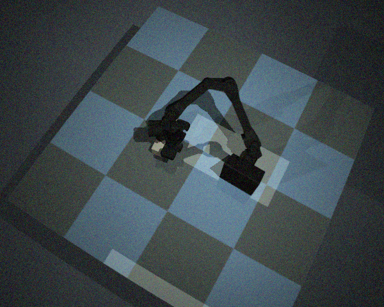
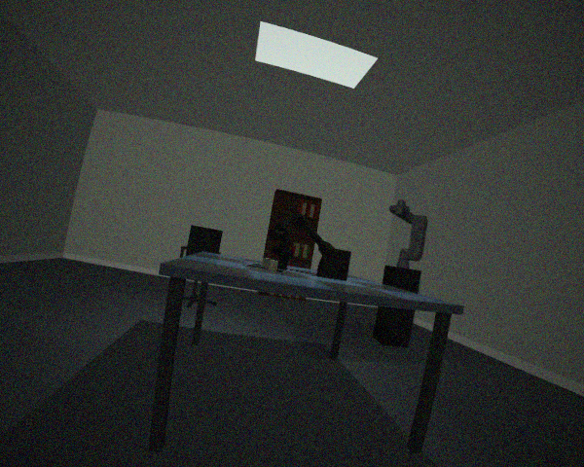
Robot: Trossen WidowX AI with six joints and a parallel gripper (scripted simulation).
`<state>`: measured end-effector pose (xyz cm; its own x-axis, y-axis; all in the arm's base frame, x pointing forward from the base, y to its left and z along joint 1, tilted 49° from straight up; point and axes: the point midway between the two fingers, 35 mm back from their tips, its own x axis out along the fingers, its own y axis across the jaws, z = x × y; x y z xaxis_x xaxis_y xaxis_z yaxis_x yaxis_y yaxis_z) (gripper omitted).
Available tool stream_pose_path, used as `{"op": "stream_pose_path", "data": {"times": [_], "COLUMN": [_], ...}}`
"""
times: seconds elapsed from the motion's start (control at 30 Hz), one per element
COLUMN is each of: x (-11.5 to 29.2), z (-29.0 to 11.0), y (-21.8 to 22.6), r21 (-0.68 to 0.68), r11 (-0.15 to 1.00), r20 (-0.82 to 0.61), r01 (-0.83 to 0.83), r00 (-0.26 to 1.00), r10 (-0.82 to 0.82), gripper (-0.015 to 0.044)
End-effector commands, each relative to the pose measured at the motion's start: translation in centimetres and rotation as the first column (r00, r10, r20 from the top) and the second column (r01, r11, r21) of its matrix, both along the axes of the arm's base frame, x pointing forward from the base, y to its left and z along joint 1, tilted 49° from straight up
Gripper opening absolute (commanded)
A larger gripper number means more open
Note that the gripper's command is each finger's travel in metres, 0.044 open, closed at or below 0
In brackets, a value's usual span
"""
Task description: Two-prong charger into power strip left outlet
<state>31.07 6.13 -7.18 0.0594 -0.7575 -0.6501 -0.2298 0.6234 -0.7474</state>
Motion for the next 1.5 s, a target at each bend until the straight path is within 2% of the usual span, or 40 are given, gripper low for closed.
{"op": "stream_pose_path", "data": {"times": [0.0,1.47], "x": [0.2,0.61], "z": [0.09,0.03], "y": [0.01,0.11], "r21": [-0.005,-0.005], "r11": [1.0,1.0], "r20": [-0.001,0.0], "r01": [-0.005,-0.005], "r00": [1.0,1.0], "r10": [0.005,0.005], "gripper": [0.0,0.0]}}
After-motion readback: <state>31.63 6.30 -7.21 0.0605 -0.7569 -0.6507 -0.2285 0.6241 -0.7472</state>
